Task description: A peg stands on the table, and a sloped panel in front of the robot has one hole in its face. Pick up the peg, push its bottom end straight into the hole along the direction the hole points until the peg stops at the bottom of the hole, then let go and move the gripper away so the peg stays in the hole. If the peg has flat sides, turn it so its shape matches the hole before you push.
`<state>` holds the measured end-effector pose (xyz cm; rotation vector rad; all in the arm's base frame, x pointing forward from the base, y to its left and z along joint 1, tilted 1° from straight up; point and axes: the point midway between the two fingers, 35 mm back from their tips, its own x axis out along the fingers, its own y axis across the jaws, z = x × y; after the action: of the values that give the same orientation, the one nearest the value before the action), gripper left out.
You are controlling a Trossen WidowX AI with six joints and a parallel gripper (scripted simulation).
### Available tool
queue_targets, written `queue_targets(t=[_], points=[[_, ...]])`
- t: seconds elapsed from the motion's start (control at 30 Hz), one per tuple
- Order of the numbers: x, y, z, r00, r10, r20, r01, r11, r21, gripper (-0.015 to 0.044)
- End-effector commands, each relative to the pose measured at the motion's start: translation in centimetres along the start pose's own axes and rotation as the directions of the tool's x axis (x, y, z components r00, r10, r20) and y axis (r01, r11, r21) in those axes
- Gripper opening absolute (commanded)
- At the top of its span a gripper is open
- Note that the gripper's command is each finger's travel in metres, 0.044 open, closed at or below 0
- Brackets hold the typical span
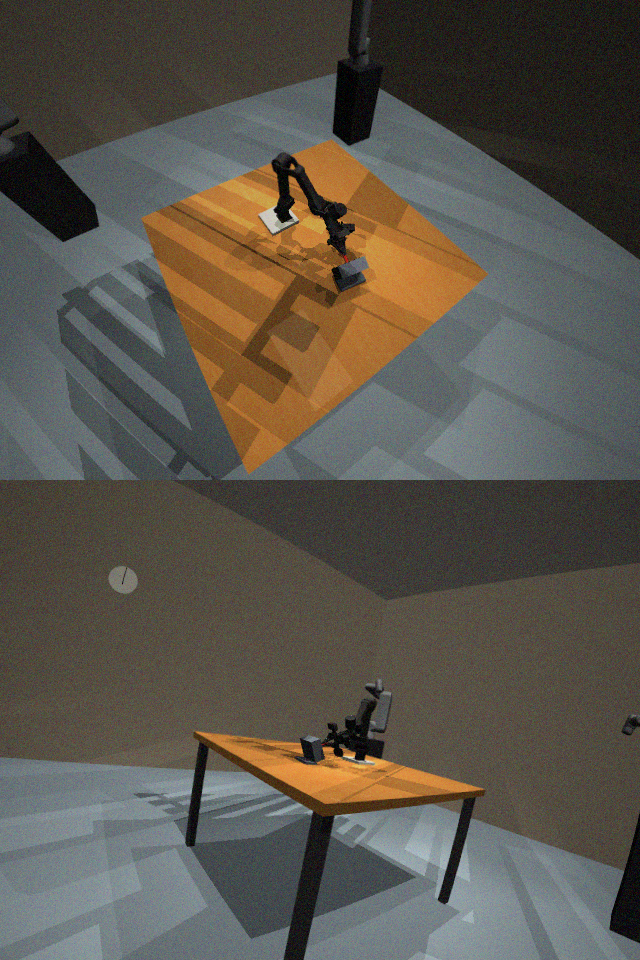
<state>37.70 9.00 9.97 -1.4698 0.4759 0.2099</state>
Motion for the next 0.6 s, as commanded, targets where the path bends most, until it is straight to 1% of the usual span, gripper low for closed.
queue_targets(t=[0.0,0.57], points=[[0.23,-0.10,0.13,1.000,-0.002,0.005,0.002,1.000,-0.003,0.0000],[0.93,-0.09,0.12,1.000,-0.002,0.005,0.002,1.000,-0.003,0.0000]])
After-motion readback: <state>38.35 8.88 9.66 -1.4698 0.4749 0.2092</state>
